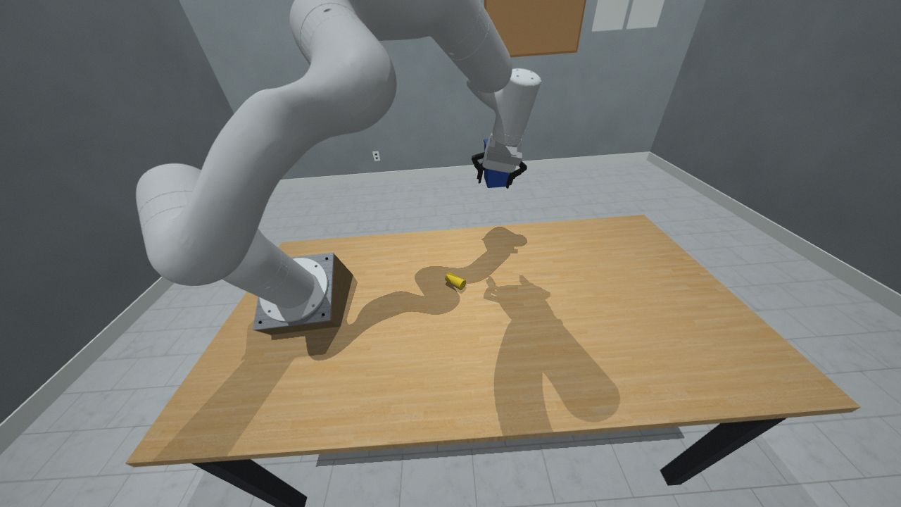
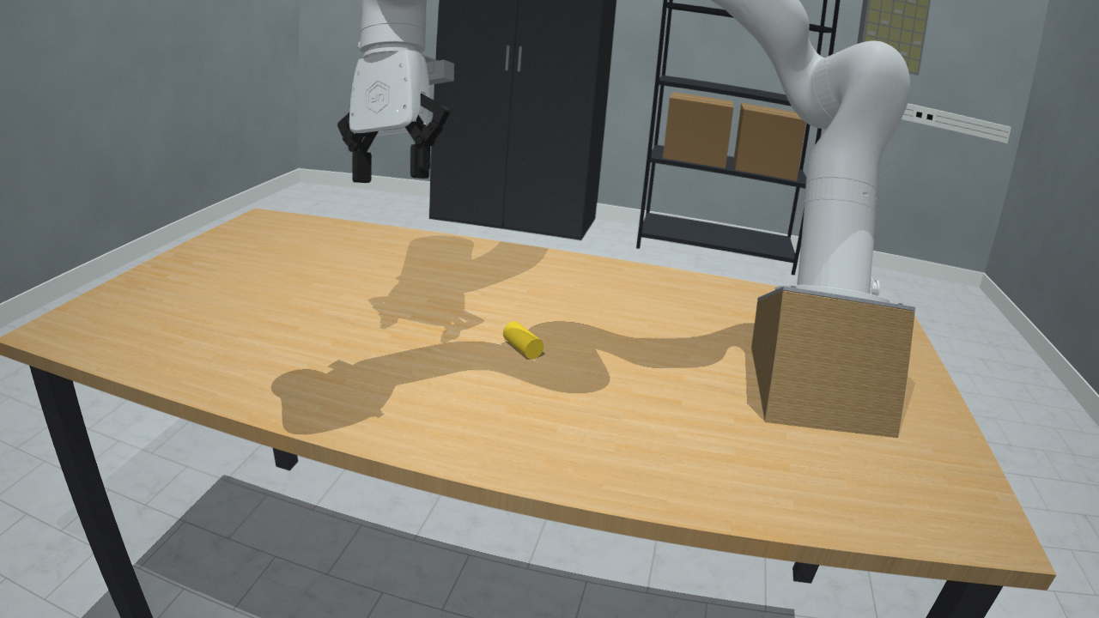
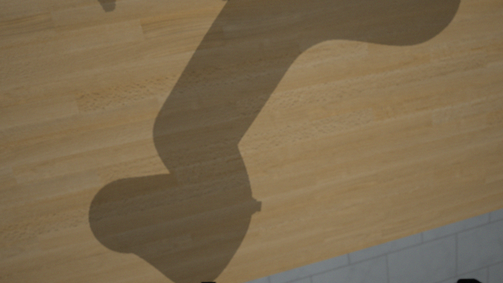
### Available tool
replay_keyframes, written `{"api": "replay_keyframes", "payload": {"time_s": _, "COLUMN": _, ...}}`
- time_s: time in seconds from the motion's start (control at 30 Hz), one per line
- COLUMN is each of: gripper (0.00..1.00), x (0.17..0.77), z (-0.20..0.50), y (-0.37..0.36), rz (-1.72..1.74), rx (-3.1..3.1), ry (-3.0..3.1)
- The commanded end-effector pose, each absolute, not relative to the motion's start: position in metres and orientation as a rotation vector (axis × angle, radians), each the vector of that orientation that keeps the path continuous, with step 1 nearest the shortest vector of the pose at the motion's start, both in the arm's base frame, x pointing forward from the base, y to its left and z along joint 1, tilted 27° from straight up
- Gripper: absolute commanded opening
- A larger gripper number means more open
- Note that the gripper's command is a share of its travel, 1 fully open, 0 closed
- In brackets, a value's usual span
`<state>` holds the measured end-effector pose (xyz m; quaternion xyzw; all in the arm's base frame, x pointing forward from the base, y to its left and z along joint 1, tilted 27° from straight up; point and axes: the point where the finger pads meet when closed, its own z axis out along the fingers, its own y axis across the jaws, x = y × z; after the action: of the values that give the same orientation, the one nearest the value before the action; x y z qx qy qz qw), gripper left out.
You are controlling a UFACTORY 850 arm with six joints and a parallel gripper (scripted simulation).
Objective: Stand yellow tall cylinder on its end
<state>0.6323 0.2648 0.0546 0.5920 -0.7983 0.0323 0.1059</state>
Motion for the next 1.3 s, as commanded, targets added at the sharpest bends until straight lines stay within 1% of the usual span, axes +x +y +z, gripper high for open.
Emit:
{"api": "replay_keyframes", "payload": {"time_s": 0.0, "gripper": 1.00, "x": 0.633, "z": 0.056, "y": 0.266, "rz": 0.096, "rx": 1.746, "ry": -2.353}}
{"api": "replay_keyframes", "payload": {"time_s": 0.57, "gripper": 1.00, "x": 0.633, "z": 0.056, "y": 0.265, "rz": 0.096, "rx": 1.747, "ry": -2.352}}
{"api": "replay_keyframes", "payload": {"time_s": 0.67, "gripper": 1.00, "x": 0.629, "z": 0.053, "y": 0.257, "rz": 0.114, "rx": 1.805, "ry": -2.293}}
{"api": "replay_keyframes", "payload": {"time_s": 0.83, "gripper": 1.00, "x": 0.601, "z": 0.035, "y": 0.200, "rz": 0.180, "rx": 2.108, "ry": -1.913}}
{"api": "replay_keyframes", "payload": {"time_s": 0.93, "gripper": 1.00, "x": 0.592, "z": 0.031, "y": 0.184, "rz": 0.198, "rx": 2.234, "ry": -1.705}}
{"api": "replay_keyframes", "payload": {"time_s": 1.03, "gripper": 1.00, "x": 0.569, "z": 0.023, "y": 0.153, "rz": 0.191, "rx": 2.341, "ry": -1.476}}
{"api": "replay_keyframes", "payload": {"time_s": 1.1, "gripper": 1.00, "x": 0.569, "z": 0.023, "y": 0.153, "rz": 0.191, "rx": 2.341, "ry": -1.476}}
{"api": "replay_keyframes", "payload": {"time_s": 1.13, "gripper": 1.00, "x": 0.557, "z": 0.019, "y": 0.139, "rz": 0.184, "rx": 2.434, "ry": -1.256}}
{"api": "replay_keyframes", "payload": {"time_s": 1.2, "gripper": 1.00, "x": 0.557, "z": 0.019, "y": 0.139, "rz": 0.185, "rx": 2.473, "ry": -1.167}}
{"api": "replay_keyframes", "payload": {"time_s": 1.23, "gripper": 1.00, "x": 0.544, "z": 0.015, "y": 0.125, "rz": 0.168, "rx": 2.486, "ry": -1.102}}
{"api": "replay_keyframes", "payload": {"time_s": 1.27, "gripper": 1.00, "x": 0.544, "z": 0.015, "y": 0.125, "rz": 0.168, "rx": 2.515, "ry": -1.026}}
